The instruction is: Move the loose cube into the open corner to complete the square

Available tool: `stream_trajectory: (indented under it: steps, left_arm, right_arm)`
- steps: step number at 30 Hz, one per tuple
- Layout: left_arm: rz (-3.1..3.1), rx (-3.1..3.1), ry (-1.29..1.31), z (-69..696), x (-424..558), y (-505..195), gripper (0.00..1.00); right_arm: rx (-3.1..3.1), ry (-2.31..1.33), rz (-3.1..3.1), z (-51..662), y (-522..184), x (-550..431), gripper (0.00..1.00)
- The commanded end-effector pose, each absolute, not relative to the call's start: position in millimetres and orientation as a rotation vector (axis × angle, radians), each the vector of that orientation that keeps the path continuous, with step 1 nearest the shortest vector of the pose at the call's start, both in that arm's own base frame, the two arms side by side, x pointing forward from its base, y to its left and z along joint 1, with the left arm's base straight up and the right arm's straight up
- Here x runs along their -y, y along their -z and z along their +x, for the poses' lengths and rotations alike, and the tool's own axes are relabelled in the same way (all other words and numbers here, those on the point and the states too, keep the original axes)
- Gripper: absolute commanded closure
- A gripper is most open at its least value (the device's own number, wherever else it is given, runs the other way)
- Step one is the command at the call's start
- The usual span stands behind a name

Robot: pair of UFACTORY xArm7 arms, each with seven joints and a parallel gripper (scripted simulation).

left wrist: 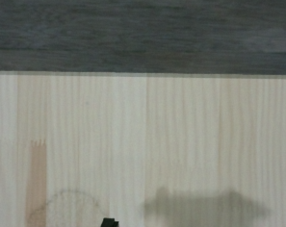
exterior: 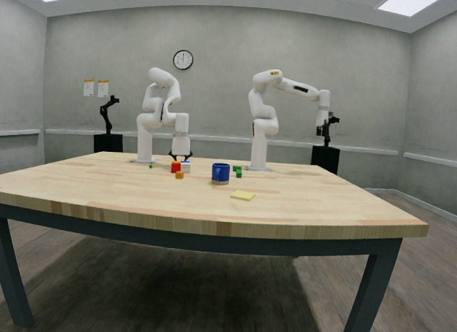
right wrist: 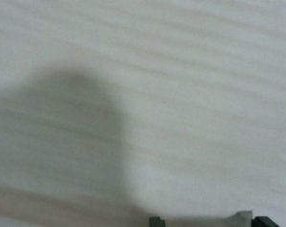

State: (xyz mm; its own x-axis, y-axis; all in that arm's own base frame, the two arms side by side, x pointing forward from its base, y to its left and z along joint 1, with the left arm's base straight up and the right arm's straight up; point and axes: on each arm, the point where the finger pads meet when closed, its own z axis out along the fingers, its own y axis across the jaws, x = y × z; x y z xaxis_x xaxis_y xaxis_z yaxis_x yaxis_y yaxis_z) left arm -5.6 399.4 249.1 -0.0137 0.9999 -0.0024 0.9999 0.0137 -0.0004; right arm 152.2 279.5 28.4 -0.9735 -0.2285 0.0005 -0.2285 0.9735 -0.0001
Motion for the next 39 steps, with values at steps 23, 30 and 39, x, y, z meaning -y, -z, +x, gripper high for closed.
stream_trajectory:
  steps: [23, 30, 39]
  left_arm:
    - [2.206, -2.237, 0.000, -5.5, -400.0, -250.0, 0.00]
    - [2.206, -2.237, 0.000, -5.5, -400.0, -250.0, 0.00]
    - [2.206, -2.237, 0.000, -5.5, -400.0, -250.0, 0.00]
  right_arm:
    - [3.121, 0.002, 0.362, 158.1, -28.8, -281.5, 0.52]
    - [3.121, 0.002, 0.362, 160.6, -28.8, -282.1, 0.52]
    - [3.121, 0.002, 0.362, 161.0, -28.8, -282.3, 0.52]
